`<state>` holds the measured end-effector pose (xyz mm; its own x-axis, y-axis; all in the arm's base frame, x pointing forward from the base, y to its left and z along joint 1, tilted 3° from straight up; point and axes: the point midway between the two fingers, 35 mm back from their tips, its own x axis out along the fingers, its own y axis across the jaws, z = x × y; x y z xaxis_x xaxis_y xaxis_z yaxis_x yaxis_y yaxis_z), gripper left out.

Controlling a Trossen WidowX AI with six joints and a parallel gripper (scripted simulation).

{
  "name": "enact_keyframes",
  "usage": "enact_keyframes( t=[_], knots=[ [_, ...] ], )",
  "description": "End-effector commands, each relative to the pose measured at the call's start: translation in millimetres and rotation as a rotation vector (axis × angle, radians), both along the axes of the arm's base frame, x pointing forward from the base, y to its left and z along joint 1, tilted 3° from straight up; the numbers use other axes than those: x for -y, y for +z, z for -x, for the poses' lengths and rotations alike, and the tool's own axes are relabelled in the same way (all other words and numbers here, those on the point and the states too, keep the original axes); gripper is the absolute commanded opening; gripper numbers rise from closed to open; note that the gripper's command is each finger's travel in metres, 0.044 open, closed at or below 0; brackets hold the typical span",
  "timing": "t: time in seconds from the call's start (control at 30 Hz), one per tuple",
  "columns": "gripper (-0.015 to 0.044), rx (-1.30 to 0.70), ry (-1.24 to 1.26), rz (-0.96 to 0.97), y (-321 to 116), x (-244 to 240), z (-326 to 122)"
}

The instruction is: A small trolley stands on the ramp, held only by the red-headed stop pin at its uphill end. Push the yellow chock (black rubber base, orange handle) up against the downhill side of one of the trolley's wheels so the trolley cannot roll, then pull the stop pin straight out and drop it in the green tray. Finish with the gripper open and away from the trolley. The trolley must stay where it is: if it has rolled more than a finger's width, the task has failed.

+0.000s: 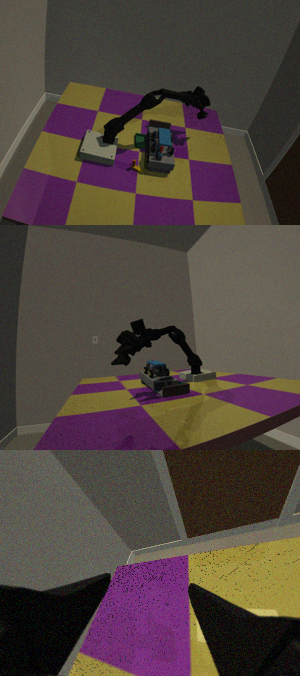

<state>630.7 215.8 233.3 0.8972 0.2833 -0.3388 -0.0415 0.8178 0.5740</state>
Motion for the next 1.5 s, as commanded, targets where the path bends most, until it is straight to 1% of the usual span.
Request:
enact_keyframes(
  t=[0.0, 0.07, 0.23, 0.37, 0.53, 0.73, 0.9, 1.07, 1.2, 1.47],
  knots=[
    [0.0374, -0.001, -0.001, 0.008, -0.3, 2.7, 0.0],
    [0.0321, -0.012, -0.008, 0.073, -2.3, 23.9, 0.4],
    [0.0190, -0.069, -0.017, 0.308, -10.8, 102.9, 11.0],
    [0.0190, -0.134, -0.002, 0.485, -18.9, 162.6, 29.0],
    [0.0190, -0.231, 0.048, 0.687, -30.5, 230.9, 62.2],
    [0.0190, -0.362, 0.150, 0.888, -44.8, 301.0, 116.3],
    [0.0190, -0.472, 0.267, 1.017, -56.8, 347.3, 170.5],
    [0.0190, -0.571, 0.412, 1.108, -68.8, 381.4, 230.2],
    [0.0190, -0.635, 0.543, 1.154, -78.3, 399.4, 280.1],
    [0.0190, -0.703, 0.833, 1.181, -96.9, 410.4, 379.7]
  ],
)
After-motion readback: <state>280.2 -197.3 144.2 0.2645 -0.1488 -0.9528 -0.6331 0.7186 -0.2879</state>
